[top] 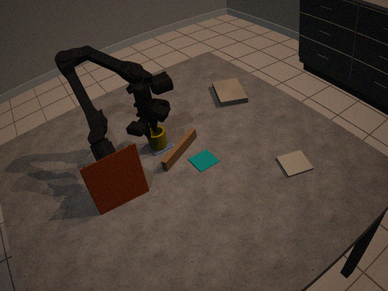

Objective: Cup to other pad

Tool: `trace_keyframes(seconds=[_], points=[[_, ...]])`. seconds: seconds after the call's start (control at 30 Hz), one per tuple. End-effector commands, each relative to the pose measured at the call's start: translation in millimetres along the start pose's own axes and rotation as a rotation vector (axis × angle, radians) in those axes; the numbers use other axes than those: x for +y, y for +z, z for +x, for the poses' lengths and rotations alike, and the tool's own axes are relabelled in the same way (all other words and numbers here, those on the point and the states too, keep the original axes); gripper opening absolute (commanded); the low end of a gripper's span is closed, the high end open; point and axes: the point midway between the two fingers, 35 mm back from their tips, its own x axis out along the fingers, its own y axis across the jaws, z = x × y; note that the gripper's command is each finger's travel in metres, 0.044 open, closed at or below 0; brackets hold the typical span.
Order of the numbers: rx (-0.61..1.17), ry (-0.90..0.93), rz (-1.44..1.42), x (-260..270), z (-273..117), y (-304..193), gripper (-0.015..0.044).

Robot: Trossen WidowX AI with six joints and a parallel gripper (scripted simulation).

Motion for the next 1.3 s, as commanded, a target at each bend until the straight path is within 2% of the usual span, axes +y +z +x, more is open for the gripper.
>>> trace_keyframes(seconds=[0.0,0.83,1.27], points=[[0.007,-0.003,0.009,-2,7,-1,0.0167],[0.013,0.000,0.009,-3,42,-4,0.0167],[0.008,0.002,0.001,-1,40,-3,0.0080]])
